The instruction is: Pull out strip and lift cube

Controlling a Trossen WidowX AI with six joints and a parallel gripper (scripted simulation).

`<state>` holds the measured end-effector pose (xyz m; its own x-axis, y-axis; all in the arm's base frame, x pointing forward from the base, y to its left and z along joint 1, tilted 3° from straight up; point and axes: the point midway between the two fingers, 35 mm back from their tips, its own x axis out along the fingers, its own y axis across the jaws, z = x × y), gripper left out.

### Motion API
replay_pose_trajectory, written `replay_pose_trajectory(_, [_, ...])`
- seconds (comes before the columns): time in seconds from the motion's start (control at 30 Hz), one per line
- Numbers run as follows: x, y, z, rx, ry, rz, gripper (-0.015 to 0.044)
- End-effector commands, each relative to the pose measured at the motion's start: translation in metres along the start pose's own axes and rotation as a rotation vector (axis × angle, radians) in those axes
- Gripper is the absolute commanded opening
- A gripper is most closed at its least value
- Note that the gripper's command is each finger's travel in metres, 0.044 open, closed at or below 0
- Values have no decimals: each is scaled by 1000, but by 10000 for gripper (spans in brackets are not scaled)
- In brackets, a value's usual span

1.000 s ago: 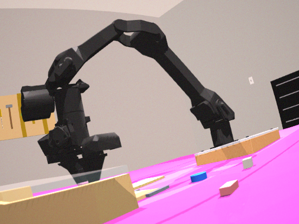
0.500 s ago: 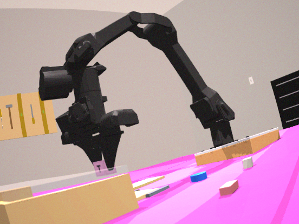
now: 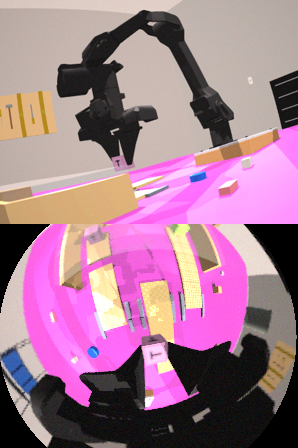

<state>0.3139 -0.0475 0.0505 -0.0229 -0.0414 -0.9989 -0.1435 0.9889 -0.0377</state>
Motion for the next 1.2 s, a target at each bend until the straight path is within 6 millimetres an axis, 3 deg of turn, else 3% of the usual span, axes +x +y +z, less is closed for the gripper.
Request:
replay_pose_trajectory(0.0, [2,4,-11,6,1,3,0])
replay_pose_trajectory(0.1, [-2,4,-11,6,1,3,0])
replay_pose_trajectory(0.3, [-34,4,-11,6,0,3,0])
replay_pose_trajectory(1.17, [-35,4,-11,6,0,3,0])
